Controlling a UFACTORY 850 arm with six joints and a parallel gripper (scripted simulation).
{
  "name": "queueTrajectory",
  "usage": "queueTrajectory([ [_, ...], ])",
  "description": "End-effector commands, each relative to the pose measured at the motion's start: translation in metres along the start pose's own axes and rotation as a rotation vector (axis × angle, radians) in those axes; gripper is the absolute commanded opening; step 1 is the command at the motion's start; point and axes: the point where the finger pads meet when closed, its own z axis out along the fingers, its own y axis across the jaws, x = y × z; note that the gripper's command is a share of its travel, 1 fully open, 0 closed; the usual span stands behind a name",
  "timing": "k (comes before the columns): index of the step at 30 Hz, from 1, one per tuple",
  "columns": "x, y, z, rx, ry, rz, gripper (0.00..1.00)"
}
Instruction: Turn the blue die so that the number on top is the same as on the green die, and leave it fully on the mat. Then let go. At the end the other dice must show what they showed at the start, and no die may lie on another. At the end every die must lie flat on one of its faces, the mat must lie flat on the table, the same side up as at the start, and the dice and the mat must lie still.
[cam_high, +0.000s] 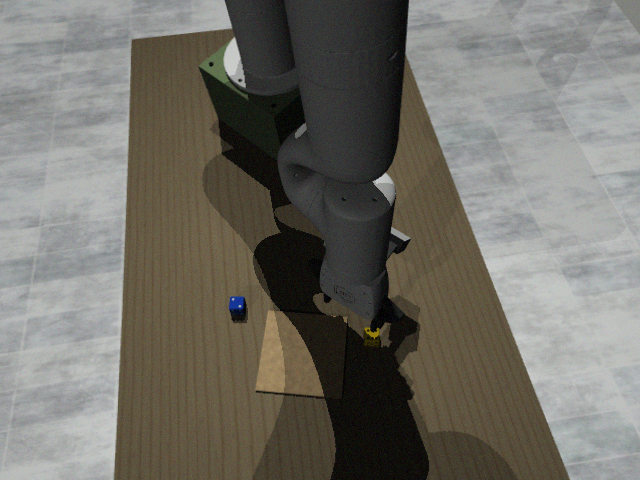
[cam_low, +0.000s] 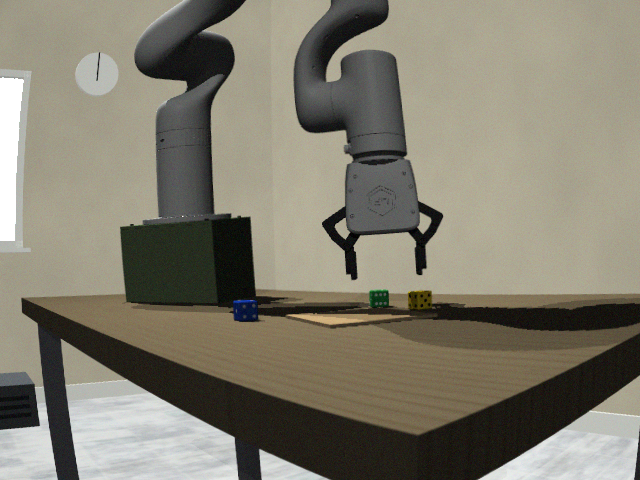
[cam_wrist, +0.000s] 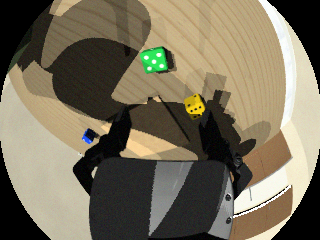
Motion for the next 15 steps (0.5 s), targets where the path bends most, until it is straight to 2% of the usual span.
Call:
queueTrajectory([
  [1,0.004,0.013,0.0,0.031,0.009,-0.001,1.0],
  [15,0.015,0.043,0.001,0.031,0.009,-0.001,1.0],
])
